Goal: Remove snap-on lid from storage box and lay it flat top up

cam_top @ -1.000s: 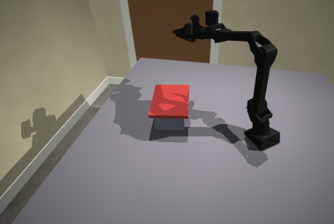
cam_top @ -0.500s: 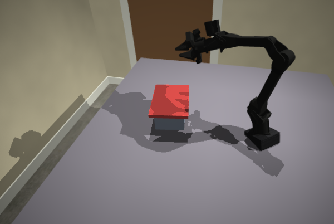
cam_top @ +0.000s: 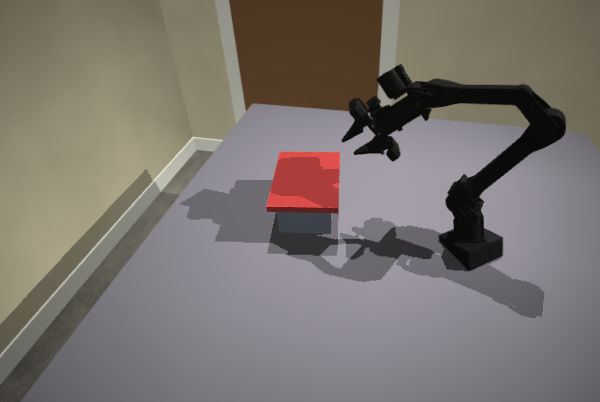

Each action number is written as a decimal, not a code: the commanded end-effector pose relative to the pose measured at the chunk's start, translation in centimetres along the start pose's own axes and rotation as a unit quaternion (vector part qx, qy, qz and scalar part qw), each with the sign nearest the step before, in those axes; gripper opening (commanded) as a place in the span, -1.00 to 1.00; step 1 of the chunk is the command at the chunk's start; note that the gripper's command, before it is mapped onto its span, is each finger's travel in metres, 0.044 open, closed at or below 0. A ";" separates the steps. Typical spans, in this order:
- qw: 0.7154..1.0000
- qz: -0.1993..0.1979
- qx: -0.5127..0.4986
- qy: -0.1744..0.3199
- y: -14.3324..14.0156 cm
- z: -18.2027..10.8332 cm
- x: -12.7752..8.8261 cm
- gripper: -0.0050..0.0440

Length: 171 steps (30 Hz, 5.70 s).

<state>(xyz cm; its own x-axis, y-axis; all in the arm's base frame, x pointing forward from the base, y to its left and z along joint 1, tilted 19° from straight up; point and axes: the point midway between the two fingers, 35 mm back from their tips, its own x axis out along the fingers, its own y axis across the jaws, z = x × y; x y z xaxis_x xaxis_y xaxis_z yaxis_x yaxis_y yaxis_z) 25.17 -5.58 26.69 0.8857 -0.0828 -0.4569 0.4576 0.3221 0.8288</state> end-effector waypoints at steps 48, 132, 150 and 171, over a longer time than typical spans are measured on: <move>1.000 -0.019 0.023 -0.003 -5.2 -1.1 5.7 0.16; 1.000 -0.019 0.021 -0.003 -5.1 -1.3 8.9 -1.00; 1.000 -0.019 0.021 -0.003 -4.8 -1.3 8.6 -1.00; 1.000 -0.013 0.020 -0.003 -4.3 -1.3 8.6 -1.00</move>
<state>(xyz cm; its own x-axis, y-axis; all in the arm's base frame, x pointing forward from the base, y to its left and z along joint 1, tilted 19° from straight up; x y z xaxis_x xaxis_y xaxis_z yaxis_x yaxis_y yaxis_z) 30.70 -6.45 18.93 0.8757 -0.0953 -0.4733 0.4797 0.2831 0.8305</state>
